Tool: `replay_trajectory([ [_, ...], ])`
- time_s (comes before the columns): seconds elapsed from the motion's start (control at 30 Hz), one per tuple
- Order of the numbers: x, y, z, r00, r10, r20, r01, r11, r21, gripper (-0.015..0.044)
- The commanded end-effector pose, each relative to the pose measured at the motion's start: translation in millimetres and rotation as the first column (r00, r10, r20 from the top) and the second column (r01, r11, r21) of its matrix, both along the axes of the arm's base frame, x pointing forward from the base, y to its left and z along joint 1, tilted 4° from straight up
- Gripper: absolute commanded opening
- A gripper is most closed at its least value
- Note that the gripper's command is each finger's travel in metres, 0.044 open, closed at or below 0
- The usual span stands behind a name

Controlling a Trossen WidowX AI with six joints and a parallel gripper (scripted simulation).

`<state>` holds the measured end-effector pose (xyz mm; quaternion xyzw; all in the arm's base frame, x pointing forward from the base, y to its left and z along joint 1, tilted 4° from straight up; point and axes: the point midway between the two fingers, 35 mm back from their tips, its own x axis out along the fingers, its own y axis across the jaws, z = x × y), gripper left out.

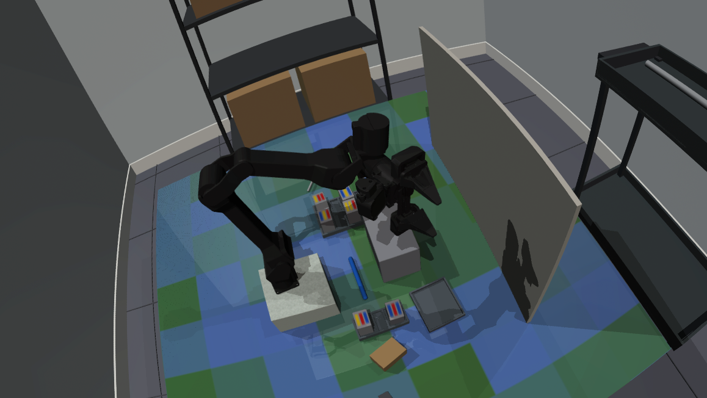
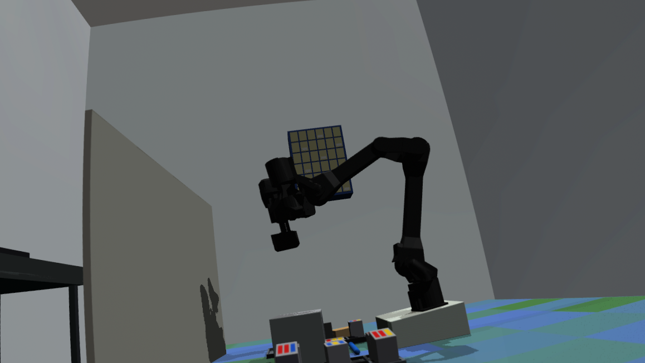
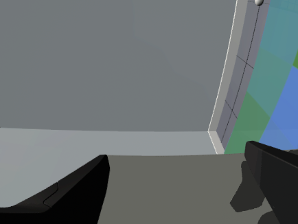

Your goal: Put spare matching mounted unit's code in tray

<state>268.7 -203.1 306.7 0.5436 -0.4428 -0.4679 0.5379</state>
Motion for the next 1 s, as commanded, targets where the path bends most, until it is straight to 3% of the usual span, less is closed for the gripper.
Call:
replay_trajectory([
  [0.0, 0.0, 0.0, 0.0, 1.000, 0.000, 0.000, 0.000, 1.000, 0.000, 0.0426],
  [0.23, 4.7, 0.2, -0.8, 0.999, 0.019, -0.037, -0.019, 1.000, 0.002, 0.0440],
  [0.5, 62.5, 9.8, -18.3, 0.816, 0.279, -0.507, -0.273, 0.958, 0.088, 0.0440],
  [0.63, 99.5, 29.8, -41.4, 0.409, 0.467, -0.784, -0.454, 0.849, 0.269, 0.0440],
  [0.73, 115.3, 52.0, -62.1, 0.014, 0.544, -0.839, -0.534, 0.713, 0.453, 0.0440],
  [0.87, 117.8, 88.4, -86.3, -0.477, 0.520, -0.708, -0.530, 0.473, 0.704, 0.0440],
  [0.97, 107.7, 119.0, -97.4, -0.752, 0.412, -0.514, -0.444, 0.260, 0.857, 0.0440],
])
